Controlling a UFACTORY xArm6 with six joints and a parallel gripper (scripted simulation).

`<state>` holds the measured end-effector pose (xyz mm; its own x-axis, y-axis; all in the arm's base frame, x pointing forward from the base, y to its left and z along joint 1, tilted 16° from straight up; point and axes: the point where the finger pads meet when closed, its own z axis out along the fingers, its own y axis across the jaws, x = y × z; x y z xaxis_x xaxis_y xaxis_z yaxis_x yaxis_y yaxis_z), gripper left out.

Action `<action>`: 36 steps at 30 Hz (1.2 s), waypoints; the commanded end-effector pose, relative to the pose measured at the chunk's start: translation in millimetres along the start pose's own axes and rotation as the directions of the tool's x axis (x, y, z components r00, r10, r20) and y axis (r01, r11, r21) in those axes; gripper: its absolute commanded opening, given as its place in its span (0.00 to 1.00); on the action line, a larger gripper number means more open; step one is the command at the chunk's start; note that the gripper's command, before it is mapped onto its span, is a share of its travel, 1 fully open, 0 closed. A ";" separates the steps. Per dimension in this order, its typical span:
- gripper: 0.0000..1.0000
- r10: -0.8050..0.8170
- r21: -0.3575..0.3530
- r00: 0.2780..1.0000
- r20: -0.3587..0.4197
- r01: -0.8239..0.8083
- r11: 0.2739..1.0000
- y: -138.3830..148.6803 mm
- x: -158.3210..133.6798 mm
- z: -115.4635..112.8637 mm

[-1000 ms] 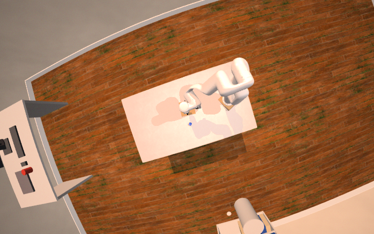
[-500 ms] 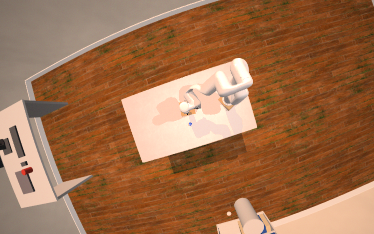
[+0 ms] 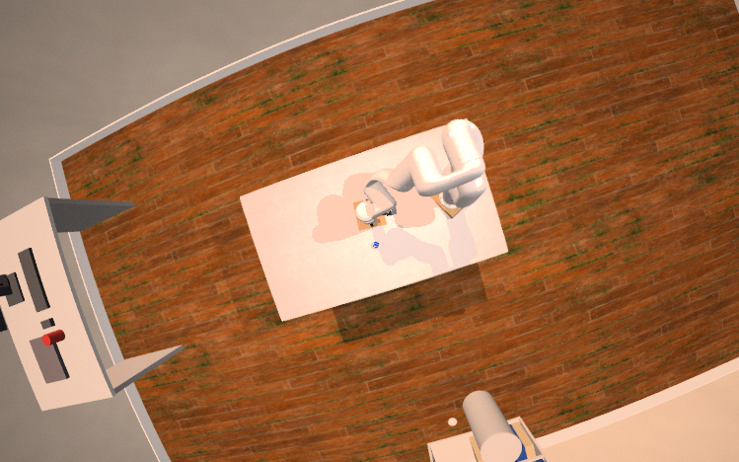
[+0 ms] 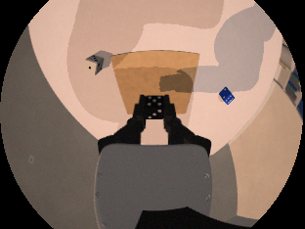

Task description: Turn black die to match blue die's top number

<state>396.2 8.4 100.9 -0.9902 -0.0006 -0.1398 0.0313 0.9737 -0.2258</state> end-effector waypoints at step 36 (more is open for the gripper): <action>0.21 0.001 0.001 1.000 0.006 -0.001 1.000 0.4 -3.7 33.0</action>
<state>403.2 1.0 68.4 -0.9898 -0.0005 -0.1426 0.0322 0.9733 -0.2273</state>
